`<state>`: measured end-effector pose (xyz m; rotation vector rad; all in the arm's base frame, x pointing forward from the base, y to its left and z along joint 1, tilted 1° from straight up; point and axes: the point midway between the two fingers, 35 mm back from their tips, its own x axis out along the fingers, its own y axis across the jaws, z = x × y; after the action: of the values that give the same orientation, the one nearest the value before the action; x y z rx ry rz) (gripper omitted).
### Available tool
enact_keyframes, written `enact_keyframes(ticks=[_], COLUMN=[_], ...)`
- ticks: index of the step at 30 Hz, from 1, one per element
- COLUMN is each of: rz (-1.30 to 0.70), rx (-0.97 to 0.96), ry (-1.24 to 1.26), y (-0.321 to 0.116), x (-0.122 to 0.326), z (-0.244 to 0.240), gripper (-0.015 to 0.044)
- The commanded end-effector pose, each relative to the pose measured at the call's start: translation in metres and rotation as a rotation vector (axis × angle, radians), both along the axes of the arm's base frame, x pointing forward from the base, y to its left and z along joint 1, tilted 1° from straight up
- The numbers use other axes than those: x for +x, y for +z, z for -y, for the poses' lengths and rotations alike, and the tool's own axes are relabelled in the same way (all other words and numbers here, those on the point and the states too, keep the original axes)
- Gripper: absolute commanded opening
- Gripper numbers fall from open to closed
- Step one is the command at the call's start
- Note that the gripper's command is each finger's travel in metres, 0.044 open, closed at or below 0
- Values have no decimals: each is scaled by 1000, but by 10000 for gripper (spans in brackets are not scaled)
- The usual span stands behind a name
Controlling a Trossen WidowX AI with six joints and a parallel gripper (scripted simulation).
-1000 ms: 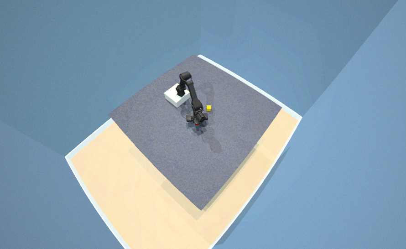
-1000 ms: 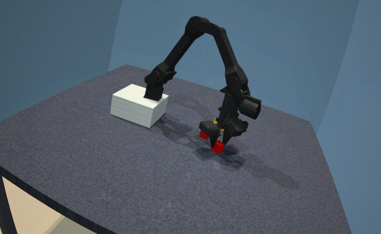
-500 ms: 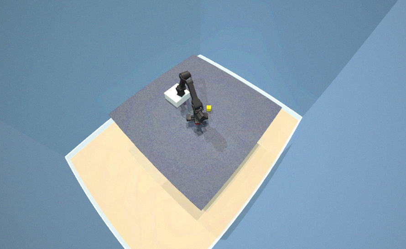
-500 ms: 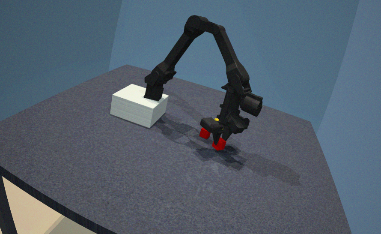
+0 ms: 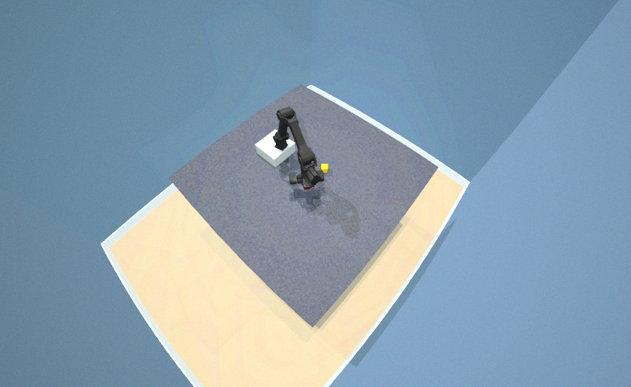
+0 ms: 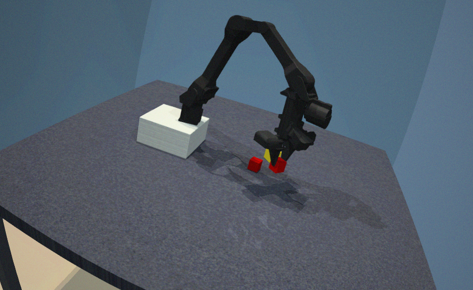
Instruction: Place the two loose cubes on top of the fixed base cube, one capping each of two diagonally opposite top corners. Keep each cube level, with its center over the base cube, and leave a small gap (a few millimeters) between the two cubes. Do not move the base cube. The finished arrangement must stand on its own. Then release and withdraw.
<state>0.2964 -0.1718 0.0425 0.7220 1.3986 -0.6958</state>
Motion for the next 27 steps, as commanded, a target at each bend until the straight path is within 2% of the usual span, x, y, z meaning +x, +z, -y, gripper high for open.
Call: enact_keyframes(ticks=[1,15,27], rz=[-4,-4,-6], rx=[-4,-4,-4], ry=[3,7,276], y=[12,49,42], x=[-2,-7,6], z=[0,-3,-38], gripper=[105,105,105])
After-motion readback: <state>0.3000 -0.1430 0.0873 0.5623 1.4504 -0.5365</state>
